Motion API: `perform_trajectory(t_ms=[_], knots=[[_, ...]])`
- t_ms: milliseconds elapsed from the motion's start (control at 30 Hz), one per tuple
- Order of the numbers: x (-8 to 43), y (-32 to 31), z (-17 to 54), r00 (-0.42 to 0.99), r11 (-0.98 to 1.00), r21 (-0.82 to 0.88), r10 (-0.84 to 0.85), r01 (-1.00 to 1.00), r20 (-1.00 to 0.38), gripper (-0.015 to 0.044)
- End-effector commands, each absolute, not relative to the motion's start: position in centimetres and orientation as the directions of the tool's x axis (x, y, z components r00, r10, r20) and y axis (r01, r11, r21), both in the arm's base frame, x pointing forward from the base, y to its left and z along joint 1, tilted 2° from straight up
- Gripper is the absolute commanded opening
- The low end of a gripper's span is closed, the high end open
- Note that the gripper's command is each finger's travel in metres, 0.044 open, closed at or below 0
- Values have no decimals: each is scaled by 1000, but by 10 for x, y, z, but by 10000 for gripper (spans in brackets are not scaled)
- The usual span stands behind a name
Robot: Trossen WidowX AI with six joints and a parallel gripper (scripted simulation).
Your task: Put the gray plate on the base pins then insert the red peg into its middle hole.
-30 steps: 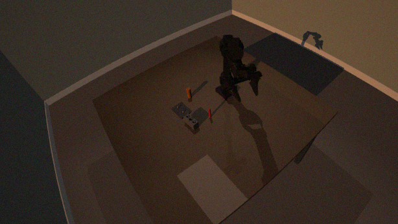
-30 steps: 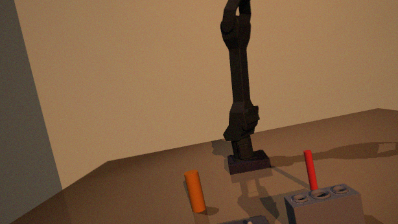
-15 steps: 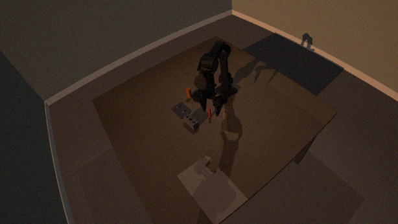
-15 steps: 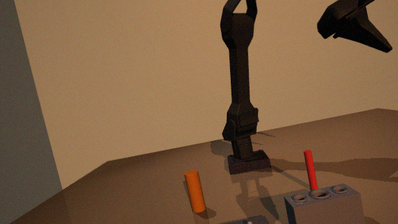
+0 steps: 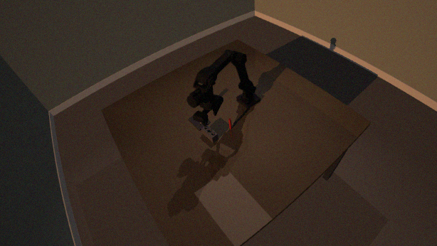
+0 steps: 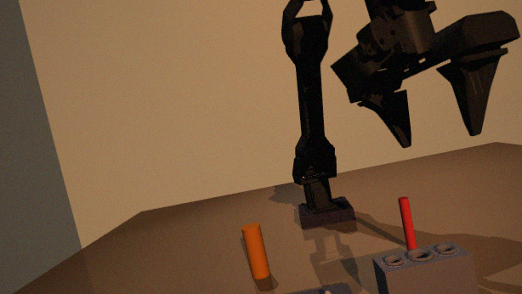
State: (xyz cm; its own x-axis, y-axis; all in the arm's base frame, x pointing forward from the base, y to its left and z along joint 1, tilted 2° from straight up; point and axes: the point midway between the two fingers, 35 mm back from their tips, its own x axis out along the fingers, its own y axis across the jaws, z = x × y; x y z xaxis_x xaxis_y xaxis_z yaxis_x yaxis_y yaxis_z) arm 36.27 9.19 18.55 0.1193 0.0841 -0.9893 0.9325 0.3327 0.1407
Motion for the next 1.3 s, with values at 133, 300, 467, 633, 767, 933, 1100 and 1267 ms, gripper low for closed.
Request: perform_trajectory(t_ms=[133,300,467,633,767,933,1100,1267], knots=[[367,56,158,6,16,7,18,1000,-1000,440],[369,56,152,7,16,7,18,1000,-1000,440],[369,57,100,7,16,7,18,1000,-1000,440],[365,57,93,6,16,7,18,1000,-1000,440],[365,57,80,6,16,7,18,1000,-1000,440],[365,57,76,6,17,6,18,1000,-1000,440],[366,57,68,6,20,6,19,1000,-1000,440],[366,57,60,6,20,6,19,1000,-1000,440]])
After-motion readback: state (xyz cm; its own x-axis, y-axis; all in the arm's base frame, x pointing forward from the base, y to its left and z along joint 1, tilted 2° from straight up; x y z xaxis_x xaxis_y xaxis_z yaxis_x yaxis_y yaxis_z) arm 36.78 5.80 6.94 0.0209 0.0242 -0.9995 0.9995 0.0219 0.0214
